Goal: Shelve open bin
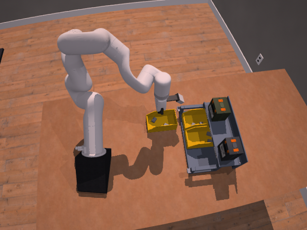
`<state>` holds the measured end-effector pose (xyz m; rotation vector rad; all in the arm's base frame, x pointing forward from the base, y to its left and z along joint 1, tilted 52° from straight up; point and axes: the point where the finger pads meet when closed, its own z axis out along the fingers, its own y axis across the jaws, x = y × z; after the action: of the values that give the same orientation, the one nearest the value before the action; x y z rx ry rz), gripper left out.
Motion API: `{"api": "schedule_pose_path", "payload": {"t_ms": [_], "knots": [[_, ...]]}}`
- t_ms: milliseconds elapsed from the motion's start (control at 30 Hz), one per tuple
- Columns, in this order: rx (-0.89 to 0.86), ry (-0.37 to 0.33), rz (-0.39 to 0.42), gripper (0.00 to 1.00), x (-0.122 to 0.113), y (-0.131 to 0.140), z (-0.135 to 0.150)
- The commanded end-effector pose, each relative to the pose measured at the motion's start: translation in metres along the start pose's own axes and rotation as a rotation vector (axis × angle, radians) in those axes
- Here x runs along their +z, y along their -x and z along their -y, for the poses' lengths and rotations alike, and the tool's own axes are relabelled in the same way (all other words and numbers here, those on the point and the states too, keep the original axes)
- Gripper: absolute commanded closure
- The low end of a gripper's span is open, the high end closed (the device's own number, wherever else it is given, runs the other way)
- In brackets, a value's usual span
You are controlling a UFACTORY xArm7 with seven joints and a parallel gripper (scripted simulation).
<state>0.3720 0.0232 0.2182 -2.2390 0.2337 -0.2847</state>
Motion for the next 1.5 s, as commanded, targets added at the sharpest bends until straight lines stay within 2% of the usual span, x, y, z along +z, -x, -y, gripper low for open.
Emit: {"api": "schedule_pose_path", "payload": {"t_ms": [0, 167, 1133, 1300, 1467], "knots": [[0.000, 0.000, -0.004, 0.72, -0.001, -0.001, 0.000], [0.000, 0.000, -0.004, 0.72, 0.009, -0.001, 0.000], [0.000, 0.000, -0.004, 0.72, 0.018, -0.001, 0.000], [0.000, 0.000, -0.004, 0.72, 0.033, -0.001, 0.000], [0.000, 0.000, -0.004, 0.72, 0.033, -0.001, 0.000]]}}
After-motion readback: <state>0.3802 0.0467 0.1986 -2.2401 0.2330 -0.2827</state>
